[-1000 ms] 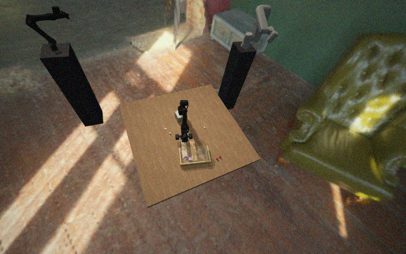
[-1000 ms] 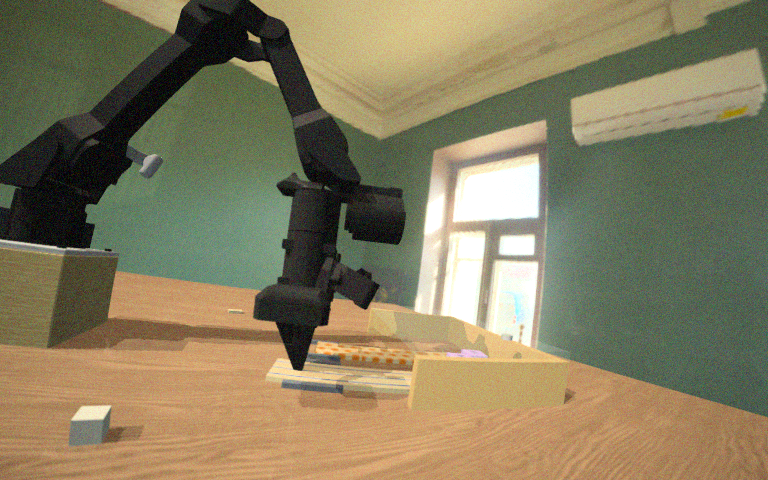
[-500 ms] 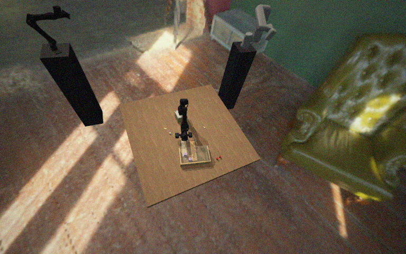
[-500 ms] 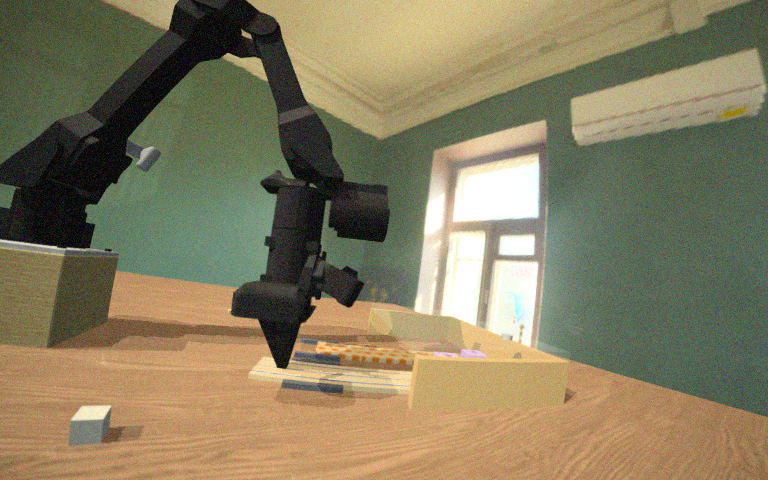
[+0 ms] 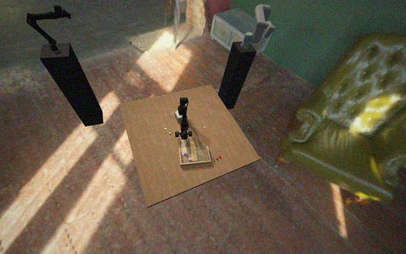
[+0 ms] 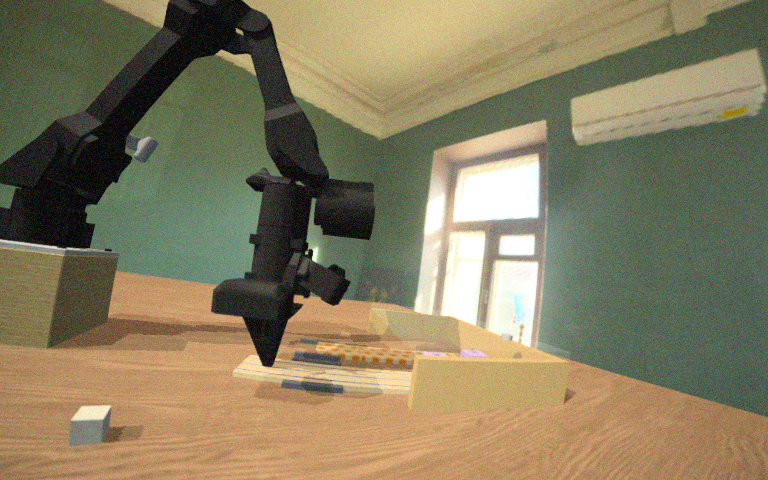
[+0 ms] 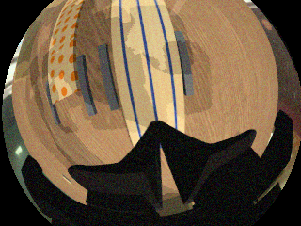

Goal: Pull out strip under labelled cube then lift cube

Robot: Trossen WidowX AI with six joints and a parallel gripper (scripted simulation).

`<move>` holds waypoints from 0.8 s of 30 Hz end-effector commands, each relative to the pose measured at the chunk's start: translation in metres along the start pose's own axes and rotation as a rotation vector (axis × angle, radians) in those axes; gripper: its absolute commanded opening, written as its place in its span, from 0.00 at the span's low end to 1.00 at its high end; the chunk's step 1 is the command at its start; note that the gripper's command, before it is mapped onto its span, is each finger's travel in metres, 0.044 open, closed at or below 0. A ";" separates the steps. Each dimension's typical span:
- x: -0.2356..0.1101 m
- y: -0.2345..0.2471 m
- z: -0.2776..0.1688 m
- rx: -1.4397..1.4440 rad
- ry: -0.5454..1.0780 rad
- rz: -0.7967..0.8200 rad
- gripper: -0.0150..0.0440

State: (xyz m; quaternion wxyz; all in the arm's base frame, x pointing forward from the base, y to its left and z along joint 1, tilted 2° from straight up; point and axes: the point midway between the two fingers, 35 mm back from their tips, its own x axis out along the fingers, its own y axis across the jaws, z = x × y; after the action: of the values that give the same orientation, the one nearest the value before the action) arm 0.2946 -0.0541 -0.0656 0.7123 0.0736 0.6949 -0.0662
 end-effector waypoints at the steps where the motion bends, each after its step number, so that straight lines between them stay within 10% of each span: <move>1: 0.006 -0.001 -0.017 0.002 0.038 -0.004 0.25; 24: 0.005 -0.002 -0.040 0.002 0.040 -0.004 0.25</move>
State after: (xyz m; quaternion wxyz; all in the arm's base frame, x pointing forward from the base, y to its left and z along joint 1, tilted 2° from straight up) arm 0.2719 -0.0502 -0.0656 0.7120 0.0741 0.6951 -0.0666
